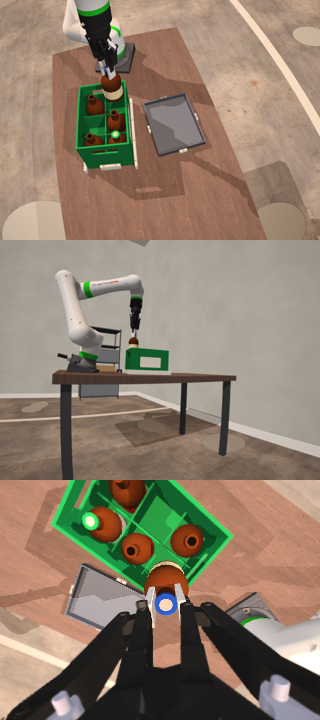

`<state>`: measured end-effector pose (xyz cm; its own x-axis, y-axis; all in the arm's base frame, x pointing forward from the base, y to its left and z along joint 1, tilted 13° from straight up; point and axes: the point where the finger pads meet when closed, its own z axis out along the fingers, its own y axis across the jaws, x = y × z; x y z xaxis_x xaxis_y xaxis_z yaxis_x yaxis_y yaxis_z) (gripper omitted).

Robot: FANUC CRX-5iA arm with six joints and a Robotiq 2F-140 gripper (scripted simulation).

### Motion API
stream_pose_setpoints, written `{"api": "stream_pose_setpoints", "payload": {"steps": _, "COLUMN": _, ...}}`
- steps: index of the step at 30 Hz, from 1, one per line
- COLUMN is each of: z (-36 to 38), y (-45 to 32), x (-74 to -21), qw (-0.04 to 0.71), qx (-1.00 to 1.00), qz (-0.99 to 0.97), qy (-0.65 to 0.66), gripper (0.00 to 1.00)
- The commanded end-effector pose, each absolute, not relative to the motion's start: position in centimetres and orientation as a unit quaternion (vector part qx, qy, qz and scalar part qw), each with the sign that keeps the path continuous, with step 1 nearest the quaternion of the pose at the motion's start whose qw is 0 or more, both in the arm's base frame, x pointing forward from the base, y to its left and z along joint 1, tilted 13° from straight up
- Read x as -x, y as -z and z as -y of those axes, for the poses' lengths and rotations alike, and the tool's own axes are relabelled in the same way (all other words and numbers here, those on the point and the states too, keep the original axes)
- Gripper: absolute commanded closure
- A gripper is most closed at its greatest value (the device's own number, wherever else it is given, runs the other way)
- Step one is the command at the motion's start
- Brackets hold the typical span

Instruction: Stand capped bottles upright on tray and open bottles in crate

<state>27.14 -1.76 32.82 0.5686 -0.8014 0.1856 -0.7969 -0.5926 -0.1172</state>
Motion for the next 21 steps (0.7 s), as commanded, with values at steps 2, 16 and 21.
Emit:
{"api": "stream_pose_setpoints", "payload": {"steps": 2, "z": 1.7, "y": -33.4, "x": -27.0, "qw": 0.010, "qx": 0.886, "qz": -0.451, "qy": 0.110, "gripper": 1.00}}
{"api": "stream_pose_setpoints", "payload": {"steps": 16, "z": 1.5, "y": -36.4, "x": -26.4, "qw": 0.010, "qx": 0.886, "qz": -0.451, "qy": 0.110, "gripper": 1.00}}
{"api": "stream_pose_setpoints", "payload": {"steps": 21, "z": 0.5, "y": -36.4, "x": -27.4, "qw": 0.010, "qx": 0.886, "qz": -0.451, "qy": 0.110, "gripper": 1.00}}
